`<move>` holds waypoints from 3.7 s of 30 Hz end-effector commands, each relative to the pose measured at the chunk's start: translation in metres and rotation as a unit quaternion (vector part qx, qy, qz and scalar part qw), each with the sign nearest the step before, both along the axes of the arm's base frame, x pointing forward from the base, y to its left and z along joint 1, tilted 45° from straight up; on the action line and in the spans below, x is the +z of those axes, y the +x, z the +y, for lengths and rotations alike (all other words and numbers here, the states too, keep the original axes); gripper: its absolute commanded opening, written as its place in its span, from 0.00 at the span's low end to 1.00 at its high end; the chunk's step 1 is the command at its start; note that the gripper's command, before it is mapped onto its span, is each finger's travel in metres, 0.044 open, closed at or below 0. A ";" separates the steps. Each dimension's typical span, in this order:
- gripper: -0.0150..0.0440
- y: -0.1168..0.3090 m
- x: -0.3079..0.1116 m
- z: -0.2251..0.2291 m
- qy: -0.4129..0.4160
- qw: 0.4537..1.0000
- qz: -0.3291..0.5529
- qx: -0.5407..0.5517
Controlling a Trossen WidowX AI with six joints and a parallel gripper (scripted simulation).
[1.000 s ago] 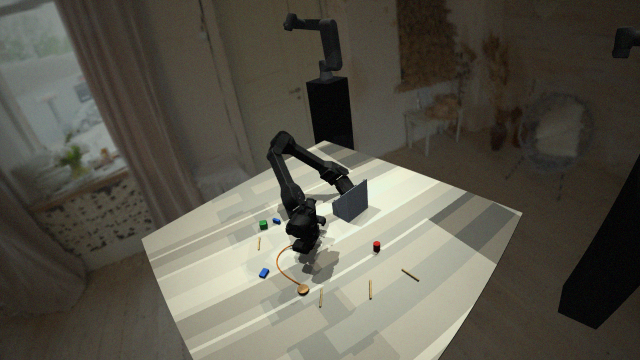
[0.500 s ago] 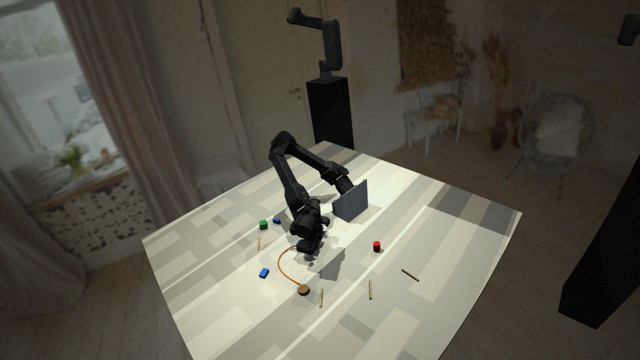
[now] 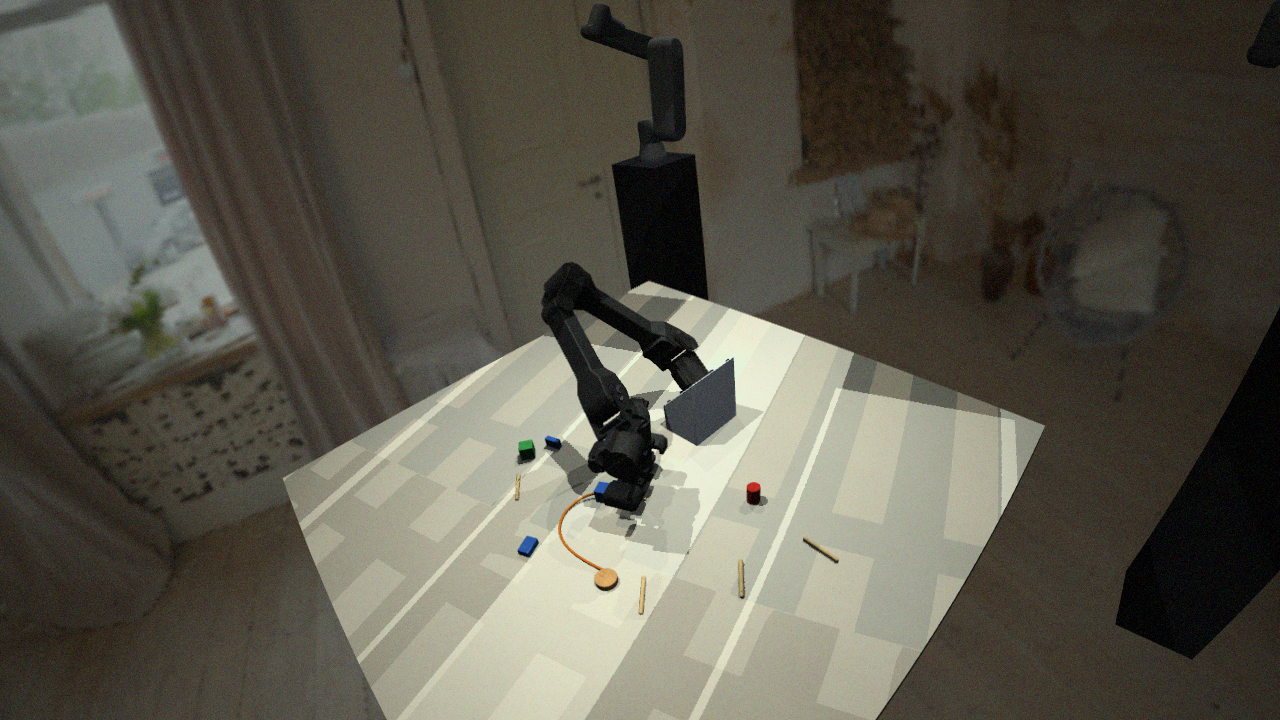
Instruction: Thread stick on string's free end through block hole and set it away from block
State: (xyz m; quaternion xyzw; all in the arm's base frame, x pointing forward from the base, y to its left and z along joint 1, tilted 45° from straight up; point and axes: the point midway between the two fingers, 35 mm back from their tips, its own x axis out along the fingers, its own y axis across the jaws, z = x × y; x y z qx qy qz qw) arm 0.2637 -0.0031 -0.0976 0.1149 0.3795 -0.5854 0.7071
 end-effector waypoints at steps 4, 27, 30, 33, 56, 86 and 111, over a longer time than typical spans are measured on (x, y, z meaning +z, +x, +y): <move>0.25 -0.003 -0.007 0.008 0.001 1.000 0.012 0.010; 0.25 -0.018 -0.019 0.020 0.004 0.999 0.030 0.033; 0.25 -0.019 -0.021 0.021 0.005 0.999 0.031 0.035; 0.25 -0.021 -0.023 0.023 0.006 0.999 0.032 0.037; 0.25 -0.032 -0.038 0.034 0.002 0.998 0.045 0.038; 0.25 -0.034 -0.045 0.034 -0.002 0.998 0.050 0.032; 0.25 -0.034 -0.045 0.034 -0.002 0.998 0.050 0.032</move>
